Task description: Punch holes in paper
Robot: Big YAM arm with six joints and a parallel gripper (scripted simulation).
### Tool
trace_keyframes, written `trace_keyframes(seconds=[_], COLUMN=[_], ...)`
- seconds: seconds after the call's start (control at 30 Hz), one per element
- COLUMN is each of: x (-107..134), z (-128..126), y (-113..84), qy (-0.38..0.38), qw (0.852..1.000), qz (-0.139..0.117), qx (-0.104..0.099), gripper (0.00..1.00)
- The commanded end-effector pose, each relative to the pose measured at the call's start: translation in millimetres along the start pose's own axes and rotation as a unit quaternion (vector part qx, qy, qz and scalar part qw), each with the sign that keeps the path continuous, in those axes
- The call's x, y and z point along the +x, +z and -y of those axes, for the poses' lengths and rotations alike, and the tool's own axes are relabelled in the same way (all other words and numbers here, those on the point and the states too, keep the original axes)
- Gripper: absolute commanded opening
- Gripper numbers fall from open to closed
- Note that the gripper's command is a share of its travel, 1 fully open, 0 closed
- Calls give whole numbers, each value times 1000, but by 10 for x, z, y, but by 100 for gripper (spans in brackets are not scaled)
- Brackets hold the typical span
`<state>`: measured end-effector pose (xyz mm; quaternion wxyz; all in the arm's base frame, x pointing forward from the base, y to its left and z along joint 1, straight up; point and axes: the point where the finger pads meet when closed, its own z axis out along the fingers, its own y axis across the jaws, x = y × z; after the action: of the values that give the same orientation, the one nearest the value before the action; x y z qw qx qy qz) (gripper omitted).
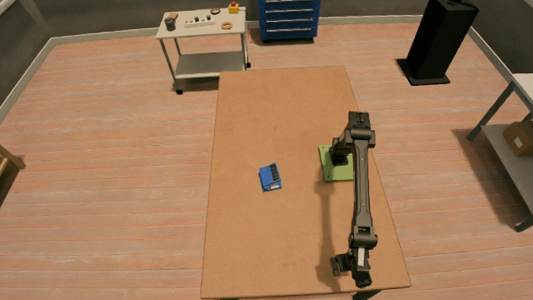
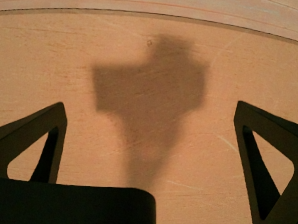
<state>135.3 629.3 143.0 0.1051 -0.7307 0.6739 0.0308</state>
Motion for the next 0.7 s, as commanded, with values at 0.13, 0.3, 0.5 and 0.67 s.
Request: trace_keyframes(seconds=[0.13,0.3,0.5,0.67], x=[-32,-32,-32,-38], z=[13,13,13,137], y=[-69,-69,-69,-176], qy=[0,0,0,13], qw=[1000,1000,1000,1000], qz=[7,7,7,16], qx=[2,2,2,6], gripper=[100,100,100,100])
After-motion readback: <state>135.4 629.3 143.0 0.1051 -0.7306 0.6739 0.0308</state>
